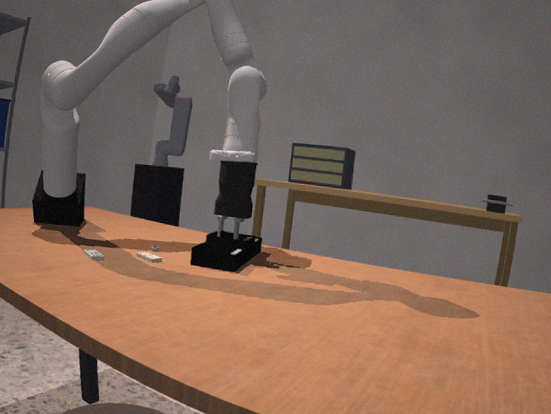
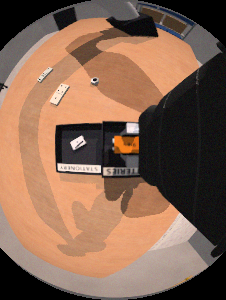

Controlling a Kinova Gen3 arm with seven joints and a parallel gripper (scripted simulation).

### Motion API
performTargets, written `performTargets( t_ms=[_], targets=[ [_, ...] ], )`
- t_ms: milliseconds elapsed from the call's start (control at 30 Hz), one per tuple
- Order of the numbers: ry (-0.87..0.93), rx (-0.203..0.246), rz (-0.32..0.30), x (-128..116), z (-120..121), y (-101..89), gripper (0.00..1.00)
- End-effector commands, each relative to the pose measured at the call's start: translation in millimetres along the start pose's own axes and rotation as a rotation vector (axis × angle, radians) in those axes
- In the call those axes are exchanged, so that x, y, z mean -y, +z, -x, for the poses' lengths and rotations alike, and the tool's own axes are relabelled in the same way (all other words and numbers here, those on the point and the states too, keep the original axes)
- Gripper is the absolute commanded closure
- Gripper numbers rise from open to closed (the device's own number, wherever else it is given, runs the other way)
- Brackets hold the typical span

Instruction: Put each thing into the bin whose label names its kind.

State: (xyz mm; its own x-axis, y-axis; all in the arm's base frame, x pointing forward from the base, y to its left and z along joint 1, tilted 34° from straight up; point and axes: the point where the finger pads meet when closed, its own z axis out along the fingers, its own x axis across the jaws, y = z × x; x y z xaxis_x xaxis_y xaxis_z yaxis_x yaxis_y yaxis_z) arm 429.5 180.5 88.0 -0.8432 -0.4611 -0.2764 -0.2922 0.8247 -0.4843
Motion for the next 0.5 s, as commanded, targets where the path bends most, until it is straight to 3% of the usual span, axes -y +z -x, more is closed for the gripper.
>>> performTargets(
  t_ms=[0, 267, 300, 467],
  targets=[
    [0.005, -0.001, 0.001, 0.2, -0.4, 0.7, 0.5],
    [0.005, -0.001, 0.001, -0.3, -0.7, 0.7, 0.5],
    [0.005, -0.001, 0.001, -0.3, -0.7, 0.7, 0.32],
    [0.005, -0.001, 0.001, -0.3, -0.7, 0.7, 0.32]
  ],
)
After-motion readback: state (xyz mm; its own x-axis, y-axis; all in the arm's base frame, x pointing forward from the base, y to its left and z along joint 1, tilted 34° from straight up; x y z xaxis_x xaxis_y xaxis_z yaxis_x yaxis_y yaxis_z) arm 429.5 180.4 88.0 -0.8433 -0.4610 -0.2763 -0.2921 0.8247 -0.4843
